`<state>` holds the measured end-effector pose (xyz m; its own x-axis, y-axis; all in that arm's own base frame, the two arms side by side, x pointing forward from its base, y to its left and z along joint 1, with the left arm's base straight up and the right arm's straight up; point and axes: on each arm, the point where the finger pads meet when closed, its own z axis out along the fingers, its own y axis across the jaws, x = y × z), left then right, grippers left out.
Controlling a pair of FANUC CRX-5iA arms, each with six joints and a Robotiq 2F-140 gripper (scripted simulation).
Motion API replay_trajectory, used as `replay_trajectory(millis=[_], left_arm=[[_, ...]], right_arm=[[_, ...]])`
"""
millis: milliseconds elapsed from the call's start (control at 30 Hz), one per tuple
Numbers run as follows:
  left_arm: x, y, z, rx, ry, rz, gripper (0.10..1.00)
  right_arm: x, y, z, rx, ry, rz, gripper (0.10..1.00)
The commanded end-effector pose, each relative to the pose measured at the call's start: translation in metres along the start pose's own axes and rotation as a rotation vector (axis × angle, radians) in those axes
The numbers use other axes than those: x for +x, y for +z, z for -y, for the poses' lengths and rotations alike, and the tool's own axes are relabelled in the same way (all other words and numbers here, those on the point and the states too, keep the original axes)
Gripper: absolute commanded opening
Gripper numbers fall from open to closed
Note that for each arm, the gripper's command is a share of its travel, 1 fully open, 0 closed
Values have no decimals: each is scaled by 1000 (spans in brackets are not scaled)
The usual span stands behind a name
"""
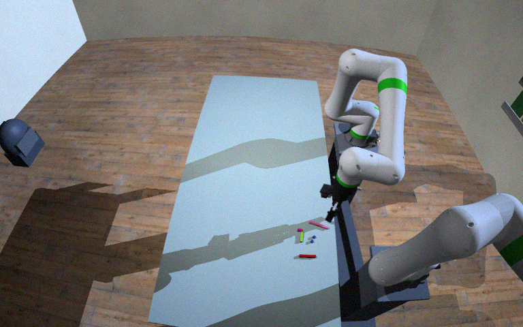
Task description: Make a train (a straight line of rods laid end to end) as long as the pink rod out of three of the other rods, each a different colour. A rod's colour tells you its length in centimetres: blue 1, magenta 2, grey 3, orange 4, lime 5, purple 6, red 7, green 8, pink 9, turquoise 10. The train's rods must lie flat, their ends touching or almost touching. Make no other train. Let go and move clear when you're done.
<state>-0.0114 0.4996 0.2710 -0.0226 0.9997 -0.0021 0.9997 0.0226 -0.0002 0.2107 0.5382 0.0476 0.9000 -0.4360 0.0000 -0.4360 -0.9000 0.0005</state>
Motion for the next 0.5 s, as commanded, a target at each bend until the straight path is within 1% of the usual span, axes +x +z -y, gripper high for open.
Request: replay_trajectory(millis=[0,467], left_arm=[[0,-1,0,0,0,-2,1000],[0,-1,0,0,0,-2,1000]], right_arm=[[0,0,1,2,0,0,243],[0,9,1,2,0,0,243]])
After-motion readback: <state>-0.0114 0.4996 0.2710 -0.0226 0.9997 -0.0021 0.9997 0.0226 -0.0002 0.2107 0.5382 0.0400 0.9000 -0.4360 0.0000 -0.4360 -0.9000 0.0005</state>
